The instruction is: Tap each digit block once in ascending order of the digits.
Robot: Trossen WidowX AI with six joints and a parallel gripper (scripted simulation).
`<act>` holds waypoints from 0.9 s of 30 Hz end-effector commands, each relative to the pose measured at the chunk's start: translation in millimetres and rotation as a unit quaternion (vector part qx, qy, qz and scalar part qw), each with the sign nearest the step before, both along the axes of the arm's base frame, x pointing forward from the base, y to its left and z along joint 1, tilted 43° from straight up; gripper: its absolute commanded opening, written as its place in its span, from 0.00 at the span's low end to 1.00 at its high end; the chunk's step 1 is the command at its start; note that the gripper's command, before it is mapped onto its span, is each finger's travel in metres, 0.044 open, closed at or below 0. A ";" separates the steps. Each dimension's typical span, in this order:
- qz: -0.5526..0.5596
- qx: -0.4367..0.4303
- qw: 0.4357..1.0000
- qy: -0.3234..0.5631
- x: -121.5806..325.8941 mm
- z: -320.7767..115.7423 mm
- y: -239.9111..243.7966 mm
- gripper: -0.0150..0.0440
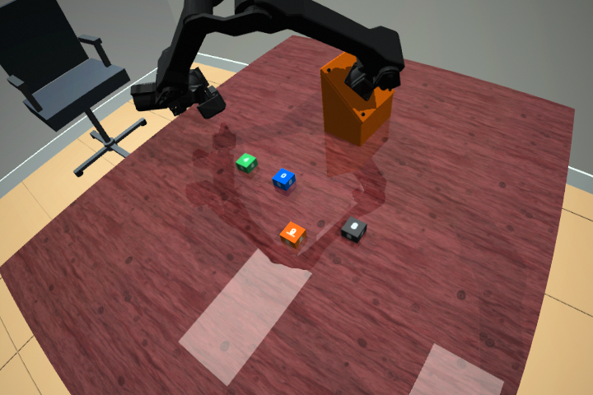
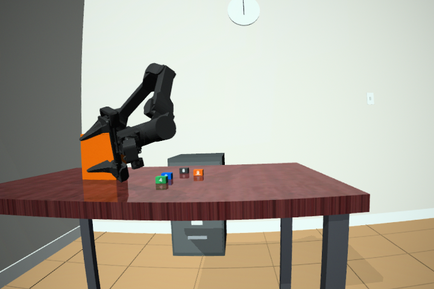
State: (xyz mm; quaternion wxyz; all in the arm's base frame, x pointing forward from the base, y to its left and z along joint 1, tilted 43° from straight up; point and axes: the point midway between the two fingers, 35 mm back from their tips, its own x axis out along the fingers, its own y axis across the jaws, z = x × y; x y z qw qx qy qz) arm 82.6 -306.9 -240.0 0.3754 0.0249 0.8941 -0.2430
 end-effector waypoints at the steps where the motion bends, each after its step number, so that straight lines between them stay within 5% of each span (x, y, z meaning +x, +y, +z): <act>1: -0.001 0.007 1.000 -0.005 1.2 1.2 0.9 0.93; 8: -0.021 0.239 0.947 -0.214 55.4 68.6 50.4 0.93; 15: -0.024 0.398 0.790 -0.466 118.7 186.3 111.1 0.93; 27: -0.023 0.407 0.771 -0.489 124.1 199.3 116.2 0.93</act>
